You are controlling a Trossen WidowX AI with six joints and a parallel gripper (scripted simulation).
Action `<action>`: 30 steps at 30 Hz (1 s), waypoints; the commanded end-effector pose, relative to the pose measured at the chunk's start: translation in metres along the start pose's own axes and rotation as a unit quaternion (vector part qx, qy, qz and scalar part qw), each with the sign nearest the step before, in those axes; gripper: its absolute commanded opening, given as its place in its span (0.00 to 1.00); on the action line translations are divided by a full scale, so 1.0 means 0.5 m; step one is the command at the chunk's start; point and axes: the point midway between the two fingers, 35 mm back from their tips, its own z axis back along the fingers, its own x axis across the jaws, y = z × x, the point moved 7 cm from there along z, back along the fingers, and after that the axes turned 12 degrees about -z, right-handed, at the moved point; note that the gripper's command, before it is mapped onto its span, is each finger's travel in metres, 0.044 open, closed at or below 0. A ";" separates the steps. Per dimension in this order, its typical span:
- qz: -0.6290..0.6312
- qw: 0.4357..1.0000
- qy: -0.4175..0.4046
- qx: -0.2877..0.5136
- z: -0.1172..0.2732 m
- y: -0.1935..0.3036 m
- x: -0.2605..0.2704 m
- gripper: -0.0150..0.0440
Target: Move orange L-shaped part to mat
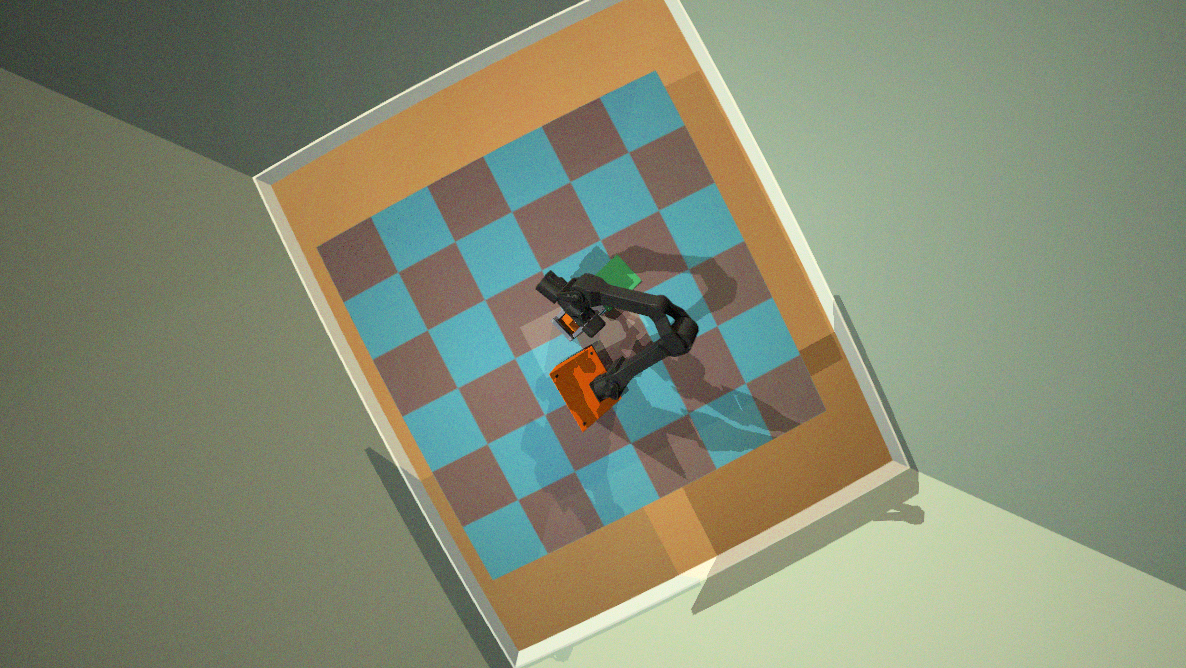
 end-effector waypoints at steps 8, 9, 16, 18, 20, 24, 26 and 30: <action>-0.003 1.000 -0.002 0.003 0.039 0.000 0.002 0.25; -0.003 1.000 -0.002 0.003 0.042 0.000 0.002 0.25; -0.002 1.000 -0.002 0.003 0.064 0.000 0.002 0.25; -0.002 1.000 -0.002 0.003 0.071 0.000 0.002 0.25; -0.002 1.000 -0.002 0.003 0.077 0.000 0.002 0.25; -0.002 1.000 -0.002 0.003 0.091 0.000 0.002 0.25; -0.002 1.000 -0.002 0.004 0.097 0.000 0.002 0.25; -0.002 1.000 -0.002 0.004 0.110 0.000 0.002 0.25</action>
